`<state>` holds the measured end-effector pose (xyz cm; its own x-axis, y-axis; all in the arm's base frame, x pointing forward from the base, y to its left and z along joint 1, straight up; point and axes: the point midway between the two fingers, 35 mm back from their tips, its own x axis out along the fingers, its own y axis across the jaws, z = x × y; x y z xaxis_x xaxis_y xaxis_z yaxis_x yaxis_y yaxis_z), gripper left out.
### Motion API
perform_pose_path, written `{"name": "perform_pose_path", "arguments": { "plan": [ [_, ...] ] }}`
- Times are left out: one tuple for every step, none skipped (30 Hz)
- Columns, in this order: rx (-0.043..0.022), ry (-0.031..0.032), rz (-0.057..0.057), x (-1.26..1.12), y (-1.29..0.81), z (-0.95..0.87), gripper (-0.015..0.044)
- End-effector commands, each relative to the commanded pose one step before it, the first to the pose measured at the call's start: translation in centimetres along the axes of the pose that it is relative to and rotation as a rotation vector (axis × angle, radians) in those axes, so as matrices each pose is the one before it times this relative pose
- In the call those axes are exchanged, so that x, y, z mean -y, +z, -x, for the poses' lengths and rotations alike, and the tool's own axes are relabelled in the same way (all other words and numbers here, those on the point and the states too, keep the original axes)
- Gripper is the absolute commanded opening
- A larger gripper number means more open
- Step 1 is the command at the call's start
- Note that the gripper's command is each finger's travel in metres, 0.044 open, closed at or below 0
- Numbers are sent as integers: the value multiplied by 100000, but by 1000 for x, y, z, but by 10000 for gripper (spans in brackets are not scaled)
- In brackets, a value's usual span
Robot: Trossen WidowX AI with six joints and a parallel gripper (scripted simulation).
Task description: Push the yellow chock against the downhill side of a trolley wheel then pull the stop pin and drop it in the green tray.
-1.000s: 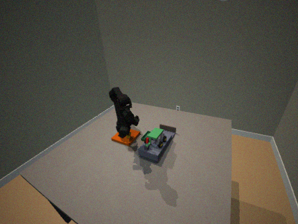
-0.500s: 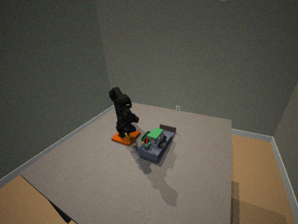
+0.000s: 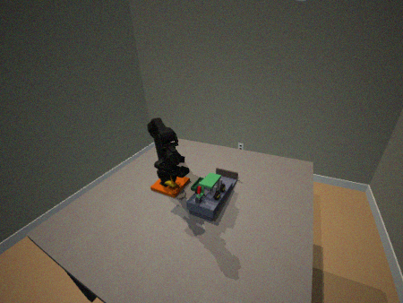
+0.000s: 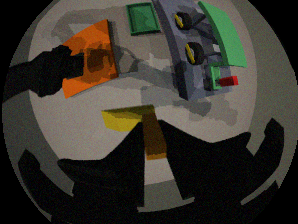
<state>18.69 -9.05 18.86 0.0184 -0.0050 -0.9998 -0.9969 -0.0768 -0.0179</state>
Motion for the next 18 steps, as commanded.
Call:
{"name": "perform_pose_path", "arguments": {
  "plan": [
    [459,31,12002,-10,60,26,0],
    [1,0,539,0,0,0,0],
    [0,0,0,0,0,0,0],
    [0,0,0,0,0,0,0],
    [0,0,0,0,0,0,0],
    [0,0,0,0,0,0,0],
    [0,0,0,0,0,0,0],
    [4,-2,0,20,54,-5,0],
    [13,-5,0,58,161,-15,0],
    [18,-7,0,77,217,-20,0],
    [27,-11,0,111,328,-30,0],
    [27,-11,0,114,320,-27,0],
    [27,-10,0,109,324,-27,0],
    [28,-12,0,123,328,-24,0],
    [29,-11,0,118,331,-25,0],
    [26,-11,0,120,304,-20,0],
    [27,-11,0,115,306,-20,0],
    [26,-11,0,118,298,-20,0]
  ]
}}
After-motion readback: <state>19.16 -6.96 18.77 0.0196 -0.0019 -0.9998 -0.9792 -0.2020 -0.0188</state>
